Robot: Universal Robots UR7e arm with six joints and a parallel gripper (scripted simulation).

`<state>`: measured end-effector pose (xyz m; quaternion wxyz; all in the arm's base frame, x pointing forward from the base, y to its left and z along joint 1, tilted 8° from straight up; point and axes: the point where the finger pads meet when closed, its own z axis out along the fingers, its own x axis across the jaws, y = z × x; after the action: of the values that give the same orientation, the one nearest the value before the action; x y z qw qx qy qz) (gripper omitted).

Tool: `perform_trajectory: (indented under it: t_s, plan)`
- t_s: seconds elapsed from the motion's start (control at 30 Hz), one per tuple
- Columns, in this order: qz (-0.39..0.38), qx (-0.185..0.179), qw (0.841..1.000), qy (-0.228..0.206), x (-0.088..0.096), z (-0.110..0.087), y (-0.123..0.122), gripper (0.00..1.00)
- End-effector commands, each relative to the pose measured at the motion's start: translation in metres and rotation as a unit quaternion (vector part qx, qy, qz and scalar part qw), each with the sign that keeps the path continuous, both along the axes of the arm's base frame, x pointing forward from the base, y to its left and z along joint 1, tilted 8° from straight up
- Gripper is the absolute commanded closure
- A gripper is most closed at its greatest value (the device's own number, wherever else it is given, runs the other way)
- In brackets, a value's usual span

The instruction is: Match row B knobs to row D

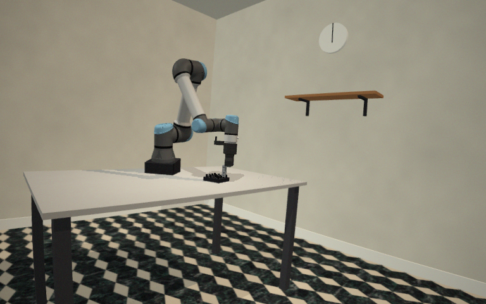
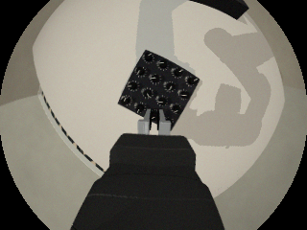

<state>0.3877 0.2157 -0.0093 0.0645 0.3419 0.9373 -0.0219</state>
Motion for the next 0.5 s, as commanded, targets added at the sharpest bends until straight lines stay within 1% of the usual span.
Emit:
perform_trajectory:
  t_s: [0.0,0.2,0.4,0.47]
  plan:
    - [0.04,-0.003,0.999,0.003,0.0004,0.0005,0.0002,0.7]
    - [0.107,-0.01,0.994,0.008,0.0004,0.0005,0.0001,0.7]
    - [0.175,-0.018,0.984,0.014,0.0004,0.0005,0.0001,0.7]
    - [0.175,-0.018,0.984,0.014,0.0004,0.0005,0.0001,0.7]
